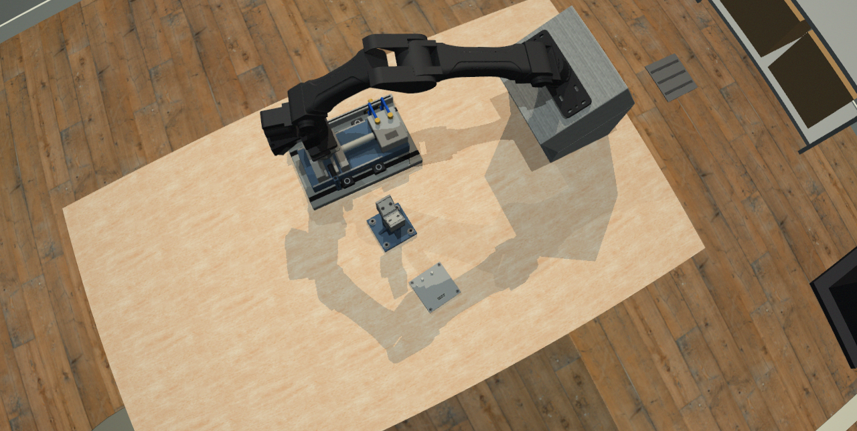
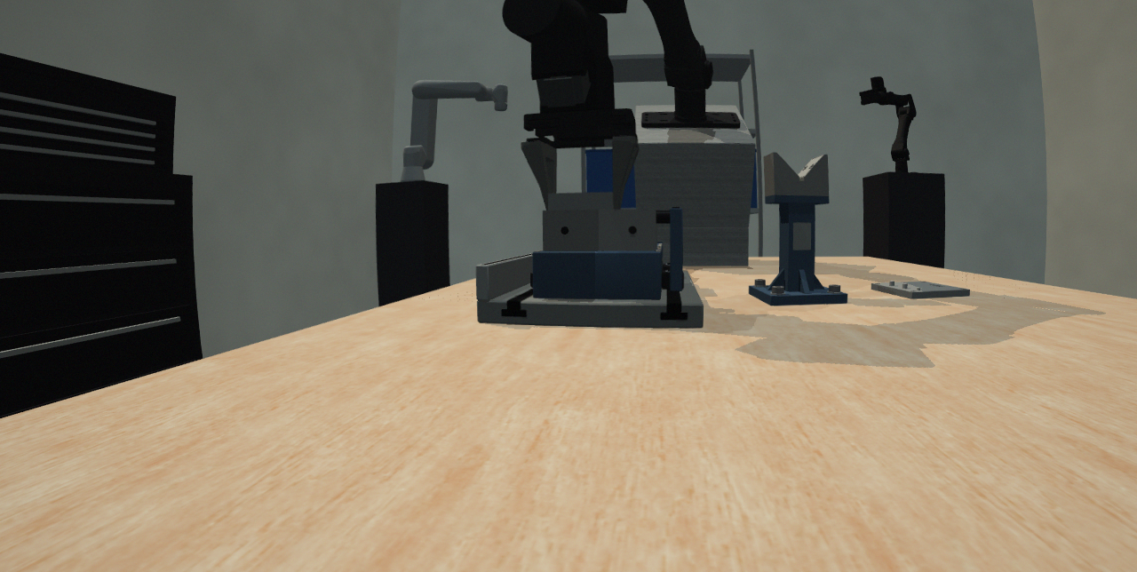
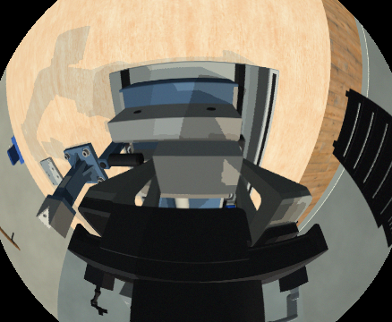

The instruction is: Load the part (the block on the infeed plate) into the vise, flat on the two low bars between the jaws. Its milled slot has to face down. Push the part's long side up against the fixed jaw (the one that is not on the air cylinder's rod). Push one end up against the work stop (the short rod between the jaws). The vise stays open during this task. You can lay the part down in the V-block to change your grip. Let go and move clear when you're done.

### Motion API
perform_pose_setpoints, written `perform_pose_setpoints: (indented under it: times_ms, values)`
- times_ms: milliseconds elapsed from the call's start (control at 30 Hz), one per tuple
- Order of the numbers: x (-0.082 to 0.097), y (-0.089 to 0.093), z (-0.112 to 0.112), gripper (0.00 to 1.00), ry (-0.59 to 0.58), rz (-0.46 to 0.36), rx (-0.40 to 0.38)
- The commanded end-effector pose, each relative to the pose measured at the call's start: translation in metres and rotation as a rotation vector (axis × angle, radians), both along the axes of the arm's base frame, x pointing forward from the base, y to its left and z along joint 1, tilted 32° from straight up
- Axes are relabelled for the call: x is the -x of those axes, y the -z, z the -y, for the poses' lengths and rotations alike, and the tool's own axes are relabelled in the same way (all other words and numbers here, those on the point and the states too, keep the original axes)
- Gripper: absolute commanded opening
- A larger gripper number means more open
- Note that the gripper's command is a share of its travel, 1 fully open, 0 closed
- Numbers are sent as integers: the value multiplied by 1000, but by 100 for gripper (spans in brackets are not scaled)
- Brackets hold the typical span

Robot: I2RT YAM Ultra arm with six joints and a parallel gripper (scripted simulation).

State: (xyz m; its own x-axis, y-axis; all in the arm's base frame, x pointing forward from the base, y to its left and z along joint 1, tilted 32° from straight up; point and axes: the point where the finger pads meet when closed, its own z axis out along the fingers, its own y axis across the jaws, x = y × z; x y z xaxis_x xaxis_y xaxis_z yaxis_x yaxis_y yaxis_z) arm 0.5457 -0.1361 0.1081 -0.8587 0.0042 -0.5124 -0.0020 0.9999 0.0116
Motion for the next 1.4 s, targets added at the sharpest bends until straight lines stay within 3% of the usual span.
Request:
perform_pose_setpoints:
  times_ms: [0,1367]
  values:
    - [-8,-27,3,0,0,61,19]
    - [-10,-30,4,0,-1,74,24]
